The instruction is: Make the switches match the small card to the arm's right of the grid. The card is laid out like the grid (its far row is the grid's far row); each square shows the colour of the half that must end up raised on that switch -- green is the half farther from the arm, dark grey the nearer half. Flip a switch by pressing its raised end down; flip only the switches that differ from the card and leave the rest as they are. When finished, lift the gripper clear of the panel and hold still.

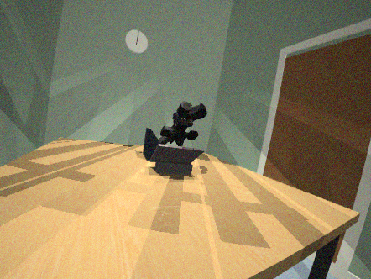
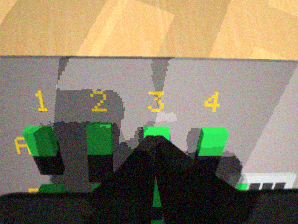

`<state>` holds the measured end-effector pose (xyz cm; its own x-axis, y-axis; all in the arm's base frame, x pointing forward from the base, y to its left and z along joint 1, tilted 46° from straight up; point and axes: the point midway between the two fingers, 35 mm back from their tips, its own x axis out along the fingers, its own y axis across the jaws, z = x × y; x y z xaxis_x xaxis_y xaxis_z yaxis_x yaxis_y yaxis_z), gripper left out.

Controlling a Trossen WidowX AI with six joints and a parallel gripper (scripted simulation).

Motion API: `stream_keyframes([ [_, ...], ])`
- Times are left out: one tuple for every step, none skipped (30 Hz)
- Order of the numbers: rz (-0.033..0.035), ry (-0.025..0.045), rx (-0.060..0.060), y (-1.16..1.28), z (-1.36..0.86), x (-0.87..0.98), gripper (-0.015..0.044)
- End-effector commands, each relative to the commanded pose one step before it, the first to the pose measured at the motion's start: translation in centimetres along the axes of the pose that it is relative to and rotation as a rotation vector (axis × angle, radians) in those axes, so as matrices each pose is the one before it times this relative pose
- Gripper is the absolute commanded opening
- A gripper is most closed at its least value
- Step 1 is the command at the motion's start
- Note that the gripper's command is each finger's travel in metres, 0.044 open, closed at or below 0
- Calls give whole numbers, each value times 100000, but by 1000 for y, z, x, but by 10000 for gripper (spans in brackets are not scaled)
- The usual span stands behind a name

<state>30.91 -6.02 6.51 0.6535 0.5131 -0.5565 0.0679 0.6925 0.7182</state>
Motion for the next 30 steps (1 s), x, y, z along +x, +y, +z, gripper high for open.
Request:
stream_keyframes([
  [-564,140,354,-87,-49,118,0],
  [1,0,0,0,0,13,0],
  [1,0,0,0,0,13,0],
  [1,0,0,0,0,13,0],
  [1,0,0,0,0,13,0],
  [1,0,0,0,0,13,0],
  [1,0,0,0,0,13,0],
  [1,0,0,0,0,13,0],
  [1,0,0,0,0,13,0],
  [1,0,0,0,0,13,0],
  [1,0,0,0,0,13,0],
  [1,0,0,0,0,13,0],
  [1,0,0,0,0,13,0],
  [1,0,0,0,0,13,0],
  [1,0,0,0,0,13,0],
  [1,0,0,0,0,13,0],
  [1,0,0,0,0,13,0],
  [1,0,0,0,0,13,0],
  [1,0,0,0,0,13,0],
  [1,0,0,0,0,13,0],
  [1,0,0,0,0,13,0],
  [1,0,0,0,0,13,0],
  [1,0,0,0,0,13,0],
  [1,0,0,0,0,13,0],
  [442,-168,-449,53,77,-297,0],
  [-235,-72,11,-100,9,-619,0],
  [-301,-185,46,-124,-8,-1038,0],
  [-231,-371,105,-82,-50,-1351,0],
  [-66,-536,149,9,-88,-1353,0],
  [51,-536,139,70,-89,-1042,0],
])
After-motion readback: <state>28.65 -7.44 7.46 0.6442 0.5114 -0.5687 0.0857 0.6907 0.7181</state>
